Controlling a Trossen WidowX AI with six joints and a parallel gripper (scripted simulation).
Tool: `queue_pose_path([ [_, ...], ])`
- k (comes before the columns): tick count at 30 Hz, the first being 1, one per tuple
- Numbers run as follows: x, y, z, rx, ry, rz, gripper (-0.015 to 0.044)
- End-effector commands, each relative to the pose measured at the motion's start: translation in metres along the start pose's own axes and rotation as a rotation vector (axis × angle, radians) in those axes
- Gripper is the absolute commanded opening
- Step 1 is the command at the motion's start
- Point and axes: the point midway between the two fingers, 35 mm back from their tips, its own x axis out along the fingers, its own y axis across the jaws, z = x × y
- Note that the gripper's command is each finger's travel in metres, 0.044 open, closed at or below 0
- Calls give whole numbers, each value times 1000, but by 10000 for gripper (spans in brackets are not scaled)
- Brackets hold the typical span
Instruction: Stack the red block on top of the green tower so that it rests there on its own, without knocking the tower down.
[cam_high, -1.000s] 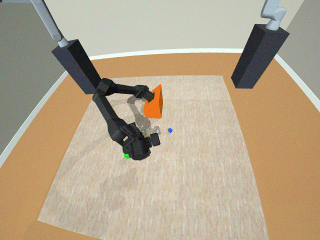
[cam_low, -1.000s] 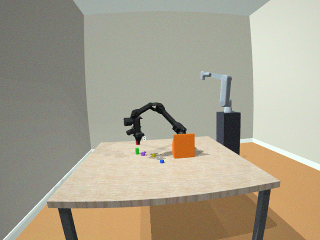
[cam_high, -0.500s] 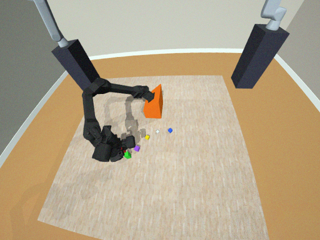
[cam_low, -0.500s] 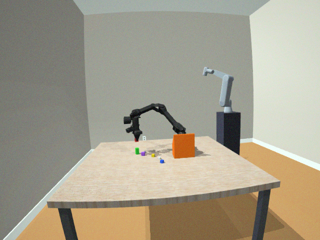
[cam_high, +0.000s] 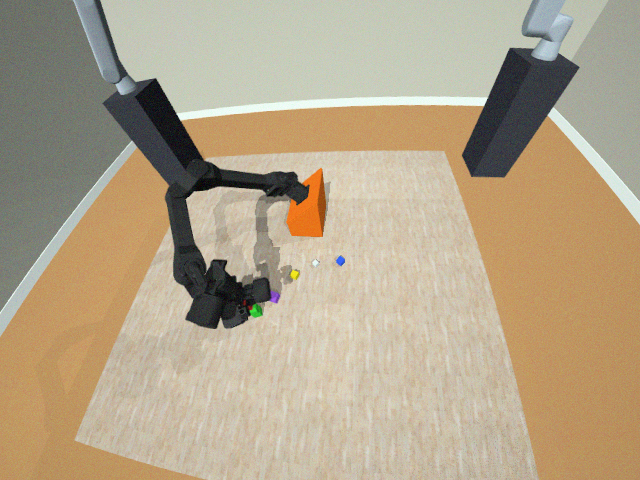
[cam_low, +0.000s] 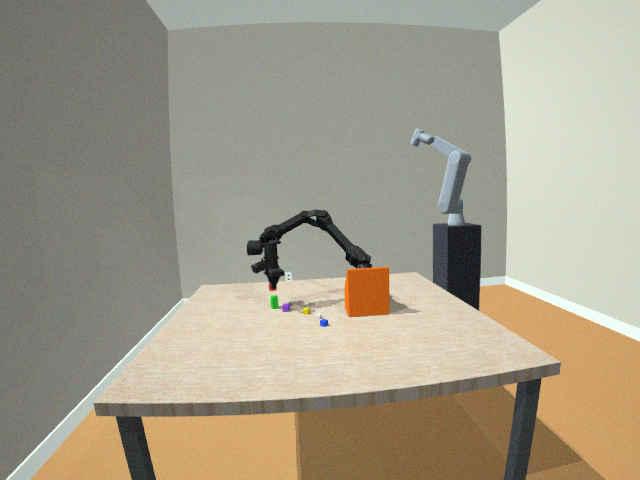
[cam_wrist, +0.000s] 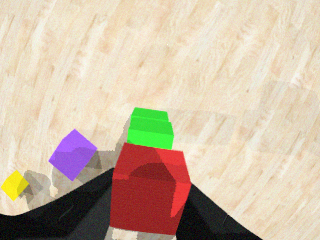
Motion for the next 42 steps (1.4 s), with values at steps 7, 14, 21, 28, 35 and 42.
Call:
queue_pose_path([
  [7, 28, 1, -2, -7, 7, -5, 0],
  [14, 28, 1, -2, -7, 7, -5, 0],
  [21, 28, 1, -2, -7, 7, -5, 0],
  [28, 29, 1, -2, -7, 7, -6, 0],
  [35, 29, 1, -2, -7, 7, -6, 0],
  [42, 24, 1, -2, -7, 6, -5, 0],
])
